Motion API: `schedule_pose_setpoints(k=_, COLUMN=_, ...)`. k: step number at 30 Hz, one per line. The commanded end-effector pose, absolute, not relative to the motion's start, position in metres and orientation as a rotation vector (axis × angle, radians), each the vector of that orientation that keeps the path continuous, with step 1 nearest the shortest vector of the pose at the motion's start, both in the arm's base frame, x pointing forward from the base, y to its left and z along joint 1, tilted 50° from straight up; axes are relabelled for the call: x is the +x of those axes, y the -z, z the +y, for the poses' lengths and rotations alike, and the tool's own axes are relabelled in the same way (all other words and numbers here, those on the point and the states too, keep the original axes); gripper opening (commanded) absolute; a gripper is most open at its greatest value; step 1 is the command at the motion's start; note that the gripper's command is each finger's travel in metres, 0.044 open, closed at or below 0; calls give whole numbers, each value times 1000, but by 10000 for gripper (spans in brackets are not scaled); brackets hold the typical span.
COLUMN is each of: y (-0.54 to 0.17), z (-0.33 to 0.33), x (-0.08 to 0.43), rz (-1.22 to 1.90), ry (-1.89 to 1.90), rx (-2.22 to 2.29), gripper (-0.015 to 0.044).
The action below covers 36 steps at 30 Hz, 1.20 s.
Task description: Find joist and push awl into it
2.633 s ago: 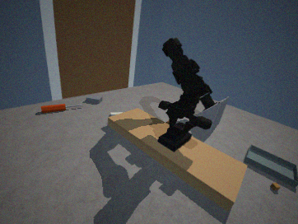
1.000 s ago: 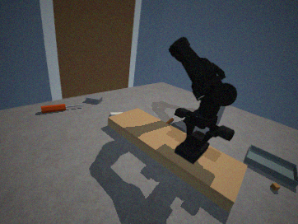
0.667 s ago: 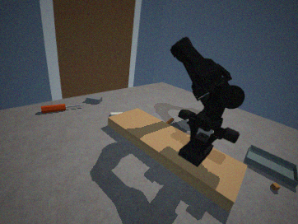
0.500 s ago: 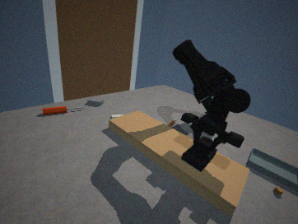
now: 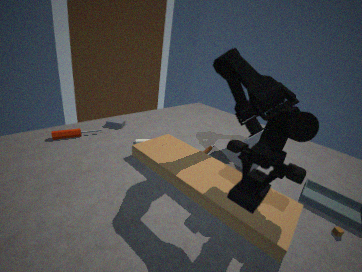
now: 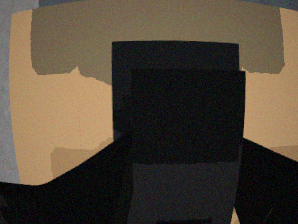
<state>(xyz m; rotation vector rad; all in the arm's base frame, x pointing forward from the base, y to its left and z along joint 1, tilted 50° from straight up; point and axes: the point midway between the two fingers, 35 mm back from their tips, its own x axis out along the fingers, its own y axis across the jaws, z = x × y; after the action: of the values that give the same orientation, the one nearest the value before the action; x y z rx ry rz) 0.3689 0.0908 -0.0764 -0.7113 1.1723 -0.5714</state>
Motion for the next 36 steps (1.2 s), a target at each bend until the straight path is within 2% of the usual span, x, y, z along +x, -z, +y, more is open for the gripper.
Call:
schedule_pose_setpoints(k=1, y=83, z=97, x=369, rz=1175, ry=567, rx=-705, gripper=0)
schedule_pose_setpoints(k=36, y=120, z=131, x=371, rz=1174, ry=565, rx=-702, gripper=0)
